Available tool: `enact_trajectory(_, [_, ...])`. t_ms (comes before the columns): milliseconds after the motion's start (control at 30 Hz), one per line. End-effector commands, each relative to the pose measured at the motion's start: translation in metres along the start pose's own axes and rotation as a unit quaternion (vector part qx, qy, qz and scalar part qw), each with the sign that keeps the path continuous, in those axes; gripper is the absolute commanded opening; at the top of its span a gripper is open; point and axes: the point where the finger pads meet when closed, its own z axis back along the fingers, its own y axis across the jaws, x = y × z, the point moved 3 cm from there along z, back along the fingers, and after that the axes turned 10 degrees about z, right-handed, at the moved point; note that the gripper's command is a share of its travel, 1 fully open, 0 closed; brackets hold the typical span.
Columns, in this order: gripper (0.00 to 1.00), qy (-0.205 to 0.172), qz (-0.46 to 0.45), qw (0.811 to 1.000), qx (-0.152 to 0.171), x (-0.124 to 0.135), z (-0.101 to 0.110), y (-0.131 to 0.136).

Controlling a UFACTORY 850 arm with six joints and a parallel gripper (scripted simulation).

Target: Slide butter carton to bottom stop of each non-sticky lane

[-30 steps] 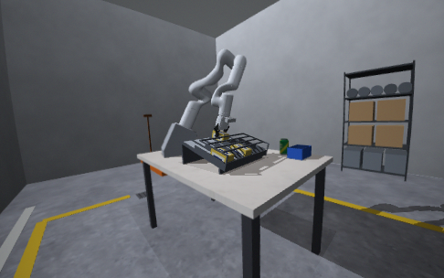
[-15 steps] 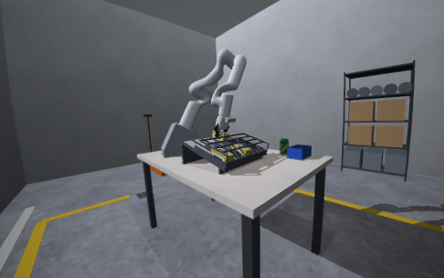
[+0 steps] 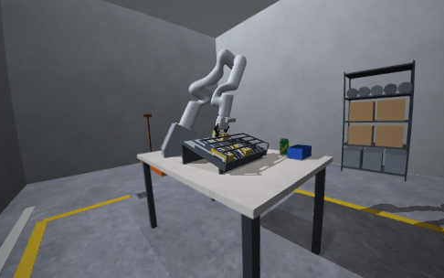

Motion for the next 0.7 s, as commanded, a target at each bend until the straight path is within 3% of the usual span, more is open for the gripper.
enact_trajectory(0, [0.86,0.001,0.000,1.000,0.000,-0.0004,0.0005,0.0001])
enact_trajectory(667, [0.88,0.001,0.000,1.000,0.000,-0.0004,0.0005,0.0001])
